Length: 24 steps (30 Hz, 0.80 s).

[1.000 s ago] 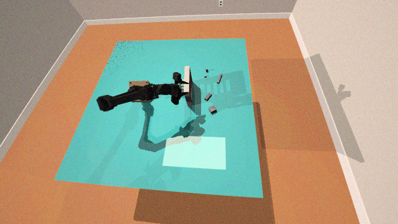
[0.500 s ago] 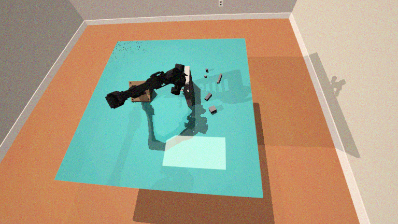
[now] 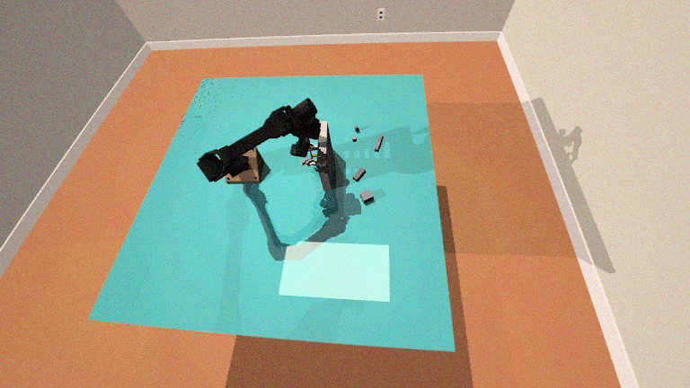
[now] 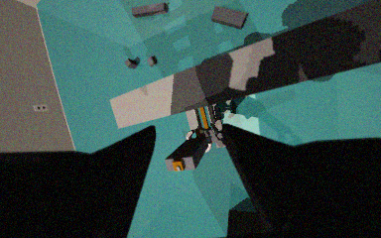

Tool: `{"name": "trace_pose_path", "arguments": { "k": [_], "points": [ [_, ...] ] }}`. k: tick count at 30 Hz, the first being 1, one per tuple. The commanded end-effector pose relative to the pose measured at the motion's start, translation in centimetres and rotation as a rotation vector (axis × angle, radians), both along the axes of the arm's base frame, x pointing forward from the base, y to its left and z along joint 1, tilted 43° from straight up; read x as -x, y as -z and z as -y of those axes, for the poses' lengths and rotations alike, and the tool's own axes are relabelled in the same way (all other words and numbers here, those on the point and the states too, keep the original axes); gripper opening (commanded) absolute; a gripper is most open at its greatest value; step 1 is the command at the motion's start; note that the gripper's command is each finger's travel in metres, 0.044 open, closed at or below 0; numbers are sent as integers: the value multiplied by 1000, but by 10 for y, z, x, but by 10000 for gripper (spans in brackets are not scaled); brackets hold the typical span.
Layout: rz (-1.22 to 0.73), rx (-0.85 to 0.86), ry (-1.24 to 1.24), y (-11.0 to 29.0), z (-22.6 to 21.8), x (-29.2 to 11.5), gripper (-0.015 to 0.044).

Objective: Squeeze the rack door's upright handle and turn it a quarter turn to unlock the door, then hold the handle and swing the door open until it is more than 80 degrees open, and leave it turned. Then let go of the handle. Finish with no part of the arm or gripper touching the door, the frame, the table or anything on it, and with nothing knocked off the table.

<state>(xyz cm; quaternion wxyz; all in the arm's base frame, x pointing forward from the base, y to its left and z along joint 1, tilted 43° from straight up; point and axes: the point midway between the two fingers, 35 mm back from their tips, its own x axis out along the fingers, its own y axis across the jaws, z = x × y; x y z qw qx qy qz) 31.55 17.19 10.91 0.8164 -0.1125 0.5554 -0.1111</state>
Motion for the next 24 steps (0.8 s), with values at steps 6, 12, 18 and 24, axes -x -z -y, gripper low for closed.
{"name": "trace_pose_path", "arguments": {
  "k": [6, 12, 18, 24],
  "points": [
    [-87, 176, -2, 12, -13, 17, 283],
    [-132, 306, -16, 18, -21, 28, 283],
    [-162, 442, -40, 21, -30, 39, 283],
    [-168, 475, -47, 22, -32, 41, 283]
  ]
}}
